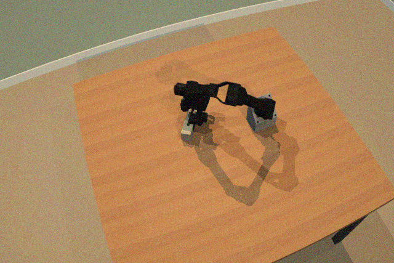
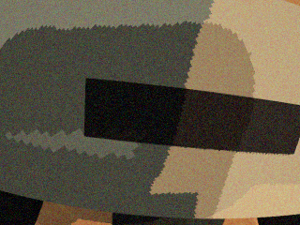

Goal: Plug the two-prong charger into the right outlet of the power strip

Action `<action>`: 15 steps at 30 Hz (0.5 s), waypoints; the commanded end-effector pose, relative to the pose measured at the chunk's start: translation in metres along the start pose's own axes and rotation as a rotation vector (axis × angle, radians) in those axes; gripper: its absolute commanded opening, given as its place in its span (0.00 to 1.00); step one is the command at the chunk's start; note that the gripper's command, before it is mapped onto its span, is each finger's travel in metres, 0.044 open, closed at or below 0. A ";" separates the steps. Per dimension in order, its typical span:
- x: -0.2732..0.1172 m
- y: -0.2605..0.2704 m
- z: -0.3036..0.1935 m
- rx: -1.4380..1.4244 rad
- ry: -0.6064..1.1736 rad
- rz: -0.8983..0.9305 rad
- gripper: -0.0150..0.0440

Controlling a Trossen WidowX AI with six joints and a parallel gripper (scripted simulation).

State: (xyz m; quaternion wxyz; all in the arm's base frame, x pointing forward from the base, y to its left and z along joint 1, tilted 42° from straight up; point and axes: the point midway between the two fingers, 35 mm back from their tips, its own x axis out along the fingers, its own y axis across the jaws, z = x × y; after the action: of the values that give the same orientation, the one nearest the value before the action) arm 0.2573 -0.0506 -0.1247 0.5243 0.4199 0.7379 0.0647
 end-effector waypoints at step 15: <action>0.002 0.000 -0.008 -0.002 -0.007 0.002 1.00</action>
State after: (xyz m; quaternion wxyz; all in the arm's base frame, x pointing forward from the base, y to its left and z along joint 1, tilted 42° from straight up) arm 0.2537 -0.0490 -0.1234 0.5283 0.4190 0.7356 0.0644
